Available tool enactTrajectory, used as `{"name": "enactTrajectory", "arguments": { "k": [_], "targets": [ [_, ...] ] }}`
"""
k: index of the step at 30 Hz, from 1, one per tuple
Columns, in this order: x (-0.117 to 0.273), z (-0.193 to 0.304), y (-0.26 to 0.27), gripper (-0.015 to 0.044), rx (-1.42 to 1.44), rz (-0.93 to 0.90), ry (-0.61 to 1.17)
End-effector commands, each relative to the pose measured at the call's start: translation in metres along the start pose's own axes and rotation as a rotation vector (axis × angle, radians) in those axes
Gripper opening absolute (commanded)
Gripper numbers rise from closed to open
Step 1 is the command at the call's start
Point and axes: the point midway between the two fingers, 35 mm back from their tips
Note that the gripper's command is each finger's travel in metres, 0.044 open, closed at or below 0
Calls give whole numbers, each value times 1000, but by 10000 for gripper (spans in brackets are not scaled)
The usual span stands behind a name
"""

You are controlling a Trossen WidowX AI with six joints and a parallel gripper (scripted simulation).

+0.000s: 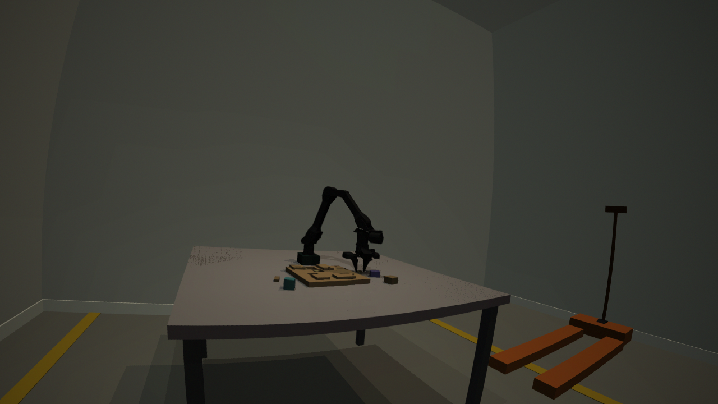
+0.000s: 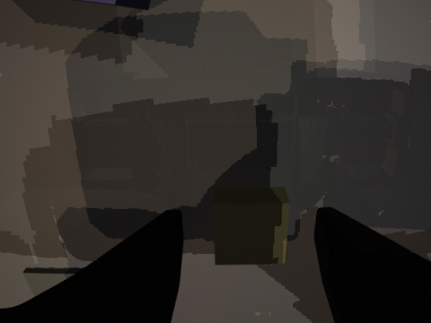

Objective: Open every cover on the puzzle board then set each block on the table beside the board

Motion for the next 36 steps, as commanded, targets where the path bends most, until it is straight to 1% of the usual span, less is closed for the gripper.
{"name": "enactTrajectory", "arguments": {
  "k": [1,6,7,29,34,36],
  "targets": [
    [0,0,0,290,0,0,0],
    [1,0,0,421,0,0,0],
    [2,0,0,440,0,0,0],
    [72,0,0,440,-6,3,-2],
    [77,0,-1,440,-6,3,-2],
    [77,-3,-4,387,-21,4,-3]
  ]
}}
Point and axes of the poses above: the point midway between the two fingers, 35 mm back from their tips, its own x axis back along the fingers, its own y axis across the jaws, z = x × y, and after that the axes turned 15 degrees about -x, right-handed
